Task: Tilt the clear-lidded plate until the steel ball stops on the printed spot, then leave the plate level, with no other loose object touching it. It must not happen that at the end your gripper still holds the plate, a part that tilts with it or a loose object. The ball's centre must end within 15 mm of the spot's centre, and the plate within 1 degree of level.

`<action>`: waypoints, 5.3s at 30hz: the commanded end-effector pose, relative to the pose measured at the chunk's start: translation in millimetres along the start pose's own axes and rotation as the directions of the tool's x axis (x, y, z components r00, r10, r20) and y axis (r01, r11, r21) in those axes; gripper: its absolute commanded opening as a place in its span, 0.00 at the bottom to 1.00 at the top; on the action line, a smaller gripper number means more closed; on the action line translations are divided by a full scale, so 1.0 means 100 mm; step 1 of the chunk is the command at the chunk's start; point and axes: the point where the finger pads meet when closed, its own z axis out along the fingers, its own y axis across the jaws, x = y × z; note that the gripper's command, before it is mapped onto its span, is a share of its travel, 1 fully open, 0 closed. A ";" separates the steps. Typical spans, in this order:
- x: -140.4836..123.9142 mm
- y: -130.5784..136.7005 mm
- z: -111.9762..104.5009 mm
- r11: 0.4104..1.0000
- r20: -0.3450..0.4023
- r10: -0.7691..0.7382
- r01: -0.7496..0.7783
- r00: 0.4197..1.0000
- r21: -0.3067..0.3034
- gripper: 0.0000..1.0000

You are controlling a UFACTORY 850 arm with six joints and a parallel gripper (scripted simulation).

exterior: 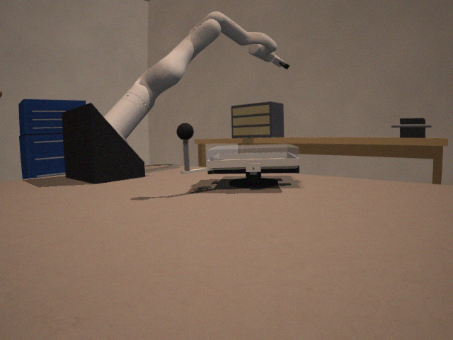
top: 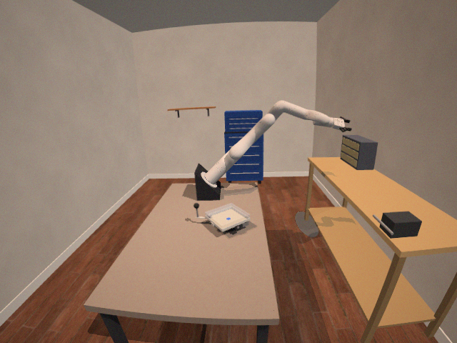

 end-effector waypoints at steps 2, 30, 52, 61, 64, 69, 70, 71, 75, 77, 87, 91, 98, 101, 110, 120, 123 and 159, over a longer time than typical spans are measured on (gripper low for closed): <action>0.01 -0.02 0.00 1.000 -0.002 0.000 0.000 1.000 0.002 1.00; -0.10 1.53 0.17 0.947 0.068 -0.242 0.251 0.968 -0.202 1.00; -0.11 4.65 -2.14 0.285 0.365 0.380 0.268 0.850 -0.920 1.00; -0.45 5.13 -3.46 0.070 -0.008 0.725 -0.085 0.688 -0.994 1.00; -0.52 5.30 -3.89 0.047 -0.049 0.752 -0.127 0.657 -0.991 1.00; -0.58 5.67 -4.59 0.042 -0.059 0.759 -0.138 0.649 -0.990 1.00; -0.58 5.72 -4.68 0.041 -0.059 0.759 -0.139 0.649 -0.989 1.00; -0.59 5.78 -4.81 0.041 -0.059 0.759 -0.139 0.649 -0.989 1.00; -0.63 6.09 -5.40 0.041 -0.059 0.759 -0.139 0.649 -0.989 1.00; -0.60 6.17 -5.72 0.041 -0.059 0.759 -0.139 0.649 -0.989 1.00; -0.61 6.74 -7.19 0.041 -0.059 0.759 -0.139 0.649 -0.989 1.00; -0.61 6.95 -7.80 0.041 -0.059 0.759 -0.139 0.649 -0.989 1.00; -0.62 7.33 -8.89 0.041 -0.059 0.759 -0.139 0.649 -0.989 1.00; -0.63 7.43 -9.21 0.041 -0.059 0.759 -0.139 0.649 -0.989 1.00; -0.67 7.90 -10.67 0.041 -0.059 0.759 -0.139 0.649 -0.989 1.00; -0.71 8.12 -11.41 0.041 -0.059 0.759 -0.139 0.649 -0.989 1.00; -0.71 8.12 -11.41 0.041 -0.059 0.759 -0.139 0.649 -0.989 1.00; -0.71 8.12 -11.41 0.041 -0.059 0.759 -0.139 0.649 -0.989 0.61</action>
